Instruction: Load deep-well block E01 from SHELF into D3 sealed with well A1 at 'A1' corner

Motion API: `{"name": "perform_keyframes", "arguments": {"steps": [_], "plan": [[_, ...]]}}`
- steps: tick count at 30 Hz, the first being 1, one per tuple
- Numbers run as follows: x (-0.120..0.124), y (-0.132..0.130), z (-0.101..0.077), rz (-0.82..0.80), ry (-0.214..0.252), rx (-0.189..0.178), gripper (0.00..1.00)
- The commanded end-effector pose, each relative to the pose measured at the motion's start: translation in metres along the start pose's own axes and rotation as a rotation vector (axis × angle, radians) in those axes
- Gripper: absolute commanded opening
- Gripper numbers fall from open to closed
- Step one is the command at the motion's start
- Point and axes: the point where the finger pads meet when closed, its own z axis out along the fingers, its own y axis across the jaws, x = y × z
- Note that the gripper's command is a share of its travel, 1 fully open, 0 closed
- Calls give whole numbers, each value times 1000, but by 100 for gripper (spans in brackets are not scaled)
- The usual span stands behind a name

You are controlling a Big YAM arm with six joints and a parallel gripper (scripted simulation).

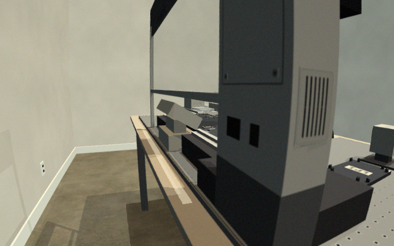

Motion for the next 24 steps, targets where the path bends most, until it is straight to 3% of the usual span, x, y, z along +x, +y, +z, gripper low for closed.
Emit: {"name": "perform_keyframes", "arguments": {"steps": [1,5,7,11,12,15,19,21,24], "plan": [[-1,5,5,-6,1,-9,0],[0,14,6,-2,5,-29,0],[-1,5,15,-5,0,-9,0],[0,4,18,-10,2,-9,0],[3,28,6,-3,12,-56,0],[-1,6,24,-5,1,-13,0],[-1,5,31,-5,0,-10,0],[0,13,30,-3,3,-26,0],[0,4,40,-12,2,-8,0]]}}
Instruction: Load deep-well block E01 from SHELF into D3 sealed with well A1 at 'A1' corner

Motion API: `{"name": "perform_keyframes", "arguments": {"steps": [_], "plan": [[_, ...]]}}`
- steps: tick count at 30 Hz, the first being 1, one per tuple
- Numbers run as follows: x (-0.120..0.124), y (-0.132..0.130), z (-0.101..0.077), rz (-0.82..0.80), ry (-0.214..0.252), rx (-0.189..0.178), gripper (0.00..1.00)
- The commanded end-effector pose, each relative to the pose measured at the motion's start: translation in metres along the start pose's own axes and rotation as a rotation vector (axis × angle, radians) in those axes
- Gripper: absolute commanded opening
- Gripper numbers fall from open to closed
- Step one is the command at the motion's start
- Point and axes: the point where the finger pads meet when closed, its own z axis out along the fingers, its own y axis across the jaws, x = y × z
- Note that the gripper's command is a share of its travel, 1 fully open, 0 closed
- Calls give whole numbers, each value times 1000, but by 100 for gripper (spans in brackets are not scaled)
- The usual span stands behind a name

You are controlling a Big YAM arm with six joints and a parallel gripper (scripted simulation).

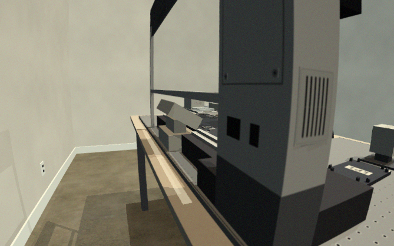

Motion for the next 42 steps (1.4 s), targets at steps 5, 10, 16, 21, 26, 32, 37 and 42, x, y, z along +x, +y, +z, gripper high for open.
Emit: {"name": "perform_keyframes", "arguments": {"steps": [5,10,16,21,26,32,37,42], "plan": [[4,27,-3,-7,12,-55,0],[-2,4,17,-5,1,-11,0],[-1,8,25,-4,2,-18,0],[0,3,32,-11,3,-10,0],[1,7,39,-11,4,-17,0],[2,15,45,-10,6,-30,0],[4,21,38,-13,13,-59,0],[3,11,44,-16,7,-29,0]]}}
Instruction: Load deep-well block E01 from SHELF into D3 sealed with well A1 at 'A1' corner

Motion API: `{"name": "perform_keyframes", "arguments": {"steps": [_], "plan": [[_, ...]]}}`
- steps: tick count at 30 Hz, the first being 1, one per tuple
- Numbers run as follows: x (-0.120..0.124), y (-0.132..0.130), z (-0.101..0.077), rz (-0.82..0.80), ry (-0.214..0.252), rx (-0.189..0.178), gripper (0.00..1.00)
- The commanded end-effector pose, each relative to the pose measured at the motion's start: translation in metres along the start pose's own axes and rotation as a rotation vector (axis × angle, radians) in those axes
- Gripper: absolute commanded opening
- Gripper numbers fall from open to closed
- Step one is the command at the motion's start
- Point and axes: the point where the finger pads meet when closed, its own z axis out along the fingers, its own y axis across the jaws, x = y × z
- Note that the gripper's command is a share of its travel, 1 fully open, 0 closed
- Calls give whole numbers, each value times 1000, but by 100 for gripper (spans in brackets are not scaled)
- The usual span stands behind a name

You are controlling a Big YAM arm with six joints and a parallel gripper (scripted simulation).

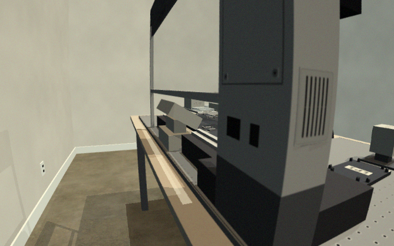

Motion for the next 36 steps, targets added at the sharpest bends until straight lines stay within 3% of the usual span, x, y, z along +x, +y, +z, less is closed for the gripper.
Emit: {"name": "perform_keyframes", "arguments": {"steps": [1,25,27,36], "plan": [[3,10,-3,-14,6,-23,0],[2,4,-3,-13,8,-29,0],[2,2,0,-15,5,-17,0],[2,11,1,-11,6,-27,0]]}}
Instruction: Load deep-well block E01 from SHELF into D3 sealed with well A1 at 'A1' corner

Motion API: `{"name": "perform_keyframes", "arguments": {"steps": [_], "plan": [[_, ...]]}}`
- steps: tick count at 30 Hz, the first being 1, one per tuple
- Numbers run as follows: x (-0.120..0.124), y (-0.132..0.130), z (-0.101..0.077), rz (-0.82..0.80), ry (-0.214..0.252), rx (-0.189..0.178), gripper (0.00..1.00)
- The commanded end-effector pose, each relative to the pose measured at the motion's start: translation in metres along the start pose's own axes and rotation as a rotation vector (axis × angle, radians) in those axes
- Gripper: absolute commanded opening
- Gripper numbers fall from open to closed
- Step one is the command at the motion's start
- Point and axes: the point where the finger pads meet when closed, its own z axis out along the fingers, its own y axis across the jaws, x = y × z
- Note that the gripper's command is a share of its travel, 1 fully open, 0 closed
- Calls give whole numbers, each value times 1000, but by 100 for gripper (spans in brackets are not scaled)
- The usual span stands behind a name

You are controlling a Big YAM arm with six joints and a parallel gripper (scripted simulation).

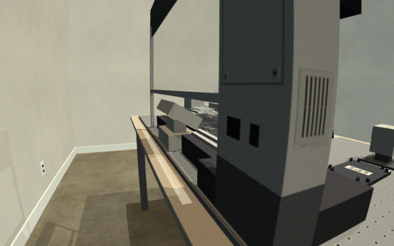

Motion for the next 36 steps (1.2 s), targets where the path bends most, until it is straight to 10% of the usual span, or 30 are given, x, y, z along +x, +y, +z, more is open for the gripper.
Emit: {"name": "perform_keyframes", "arguments": {"steps": [1,33,34,36], "plan": [[2,13,-2,-9,6,-29,0],[1,11,4,0,4,-25,0],[1,11,4,0,4,-25,100],[1,11,4,0,4,-25,100]]}}
